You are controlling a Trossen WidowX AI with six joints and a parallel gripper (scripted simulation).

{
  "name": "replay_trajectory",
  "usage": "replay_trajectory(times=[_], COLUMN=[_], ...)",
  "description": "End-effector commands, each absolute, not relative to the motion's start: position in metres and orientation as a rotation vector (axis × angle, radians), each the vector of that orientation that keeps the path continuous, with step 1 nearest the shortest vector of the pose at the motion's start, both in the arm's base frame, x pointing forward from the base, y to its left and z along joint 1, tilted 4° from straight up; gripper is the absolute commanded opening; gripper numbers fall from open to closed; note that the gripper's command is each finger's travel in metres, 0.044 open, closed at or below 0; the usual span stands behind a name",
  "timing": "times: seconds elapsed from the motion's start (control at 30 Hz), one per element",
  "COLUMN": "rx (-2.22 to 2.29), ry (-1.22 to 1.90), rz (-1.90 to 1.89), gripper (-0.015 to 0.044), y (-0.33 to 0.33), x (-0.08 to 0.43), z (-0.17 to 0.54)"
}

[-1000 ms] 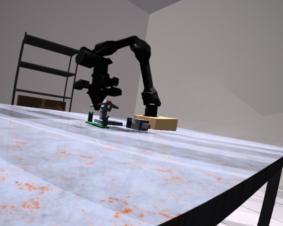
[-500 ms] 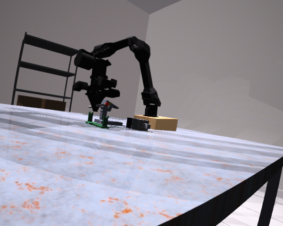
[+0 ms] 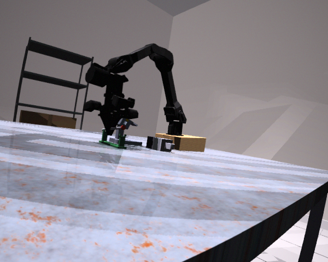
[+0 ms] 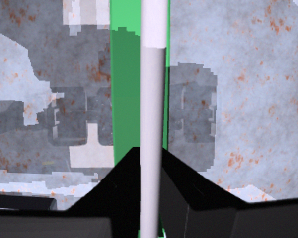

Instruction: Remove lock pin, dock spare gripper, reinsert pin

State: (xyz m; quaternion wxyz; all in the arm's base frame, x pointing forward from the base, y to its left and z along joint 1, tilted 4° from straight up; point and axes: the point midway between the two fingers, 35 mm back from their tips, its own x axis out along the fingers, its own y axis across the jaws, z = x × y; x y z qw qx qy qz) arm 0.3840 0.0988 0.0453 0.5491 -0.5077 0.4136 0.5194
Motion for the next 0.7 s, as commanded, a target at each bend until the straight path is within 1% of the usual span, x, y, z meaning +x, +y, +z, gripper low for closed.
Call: replay_trajectory(times=[0.0, 0.67], rx=[-1.204, -1.21], ry=[0.979, 0.969], rz=[1.233, 1.229], gripper=[0.0, 0.0], y=[0.0986, 0.0985], x=[0.3838, 0.3834], z=[0.0376, 0.03])
